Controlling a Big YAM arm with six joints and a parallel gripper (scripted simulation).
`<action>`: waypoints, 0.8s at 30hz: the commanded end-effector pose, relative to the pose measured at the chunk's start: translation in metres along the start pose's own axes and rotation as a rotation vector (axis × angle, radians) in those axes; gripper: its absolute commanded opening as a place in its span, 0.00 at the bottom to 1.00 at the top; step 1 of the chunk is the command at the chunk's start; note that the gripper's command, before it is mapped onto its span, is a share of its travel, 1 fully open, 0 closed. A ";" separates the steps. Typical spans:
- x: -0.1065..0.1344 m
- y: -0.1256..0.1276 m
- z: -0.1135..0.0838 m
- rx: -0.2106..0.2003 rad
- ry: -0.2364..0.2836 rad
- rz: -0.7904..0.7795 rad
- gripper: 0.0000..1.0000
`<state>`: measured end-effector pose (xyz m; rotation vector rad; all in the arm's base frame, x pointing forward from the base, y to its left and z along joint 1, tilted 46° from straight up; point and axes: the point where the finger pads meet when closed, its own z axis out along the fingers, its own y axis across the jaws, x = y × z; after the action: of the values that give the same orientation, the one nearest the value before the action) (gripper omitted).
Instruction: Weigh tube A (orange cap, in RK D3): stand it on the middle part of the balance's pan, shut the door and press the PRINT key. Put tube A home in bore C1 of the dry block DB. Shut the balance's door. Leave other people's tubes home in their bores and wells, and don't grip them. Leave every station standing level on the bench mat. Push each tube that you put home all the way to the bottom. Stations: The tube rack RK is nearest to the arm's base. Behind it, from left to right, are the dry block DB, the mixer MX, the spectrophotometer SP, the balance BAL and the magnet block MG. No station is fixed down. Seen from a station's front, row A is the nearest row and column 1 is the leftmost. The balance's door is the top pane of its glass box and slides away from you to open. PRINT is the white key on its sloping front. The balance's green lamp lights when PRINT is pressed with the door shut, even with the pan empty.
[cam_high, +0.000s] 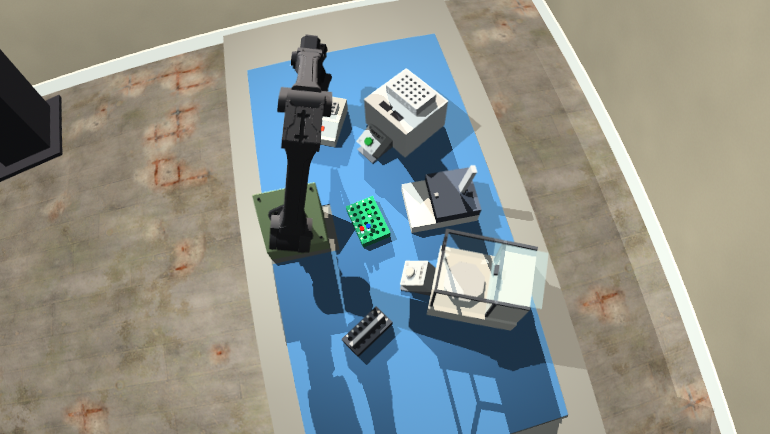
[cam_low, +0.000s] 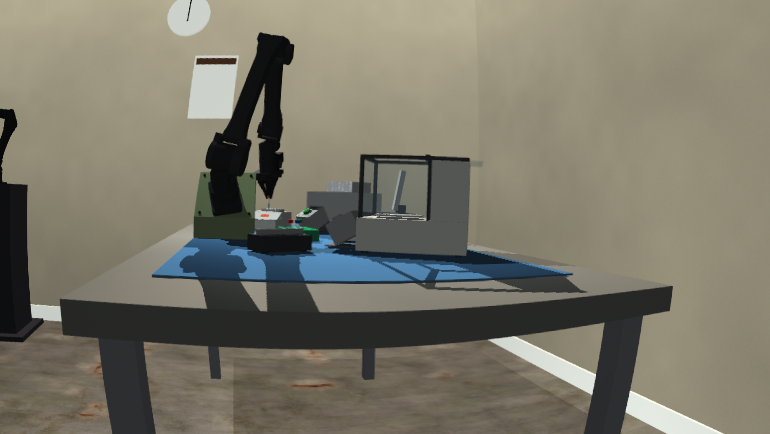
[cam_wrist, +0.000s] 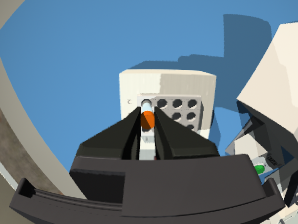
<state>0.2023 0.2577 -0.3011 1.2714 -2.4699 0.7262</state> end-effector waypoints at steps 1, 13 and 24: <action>-0.025 0.009 -0.004 -0.001 -0.032 0.006 0.09; -0.024 0.005 -0.003 -0.006 -0.032 0.014 0.09; -0.026 -0.002 -0.001 -0.009 -0.031 0.009 0.09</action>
<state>0.2027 0.2574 -0.3011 1.2697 -2.4705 0.7258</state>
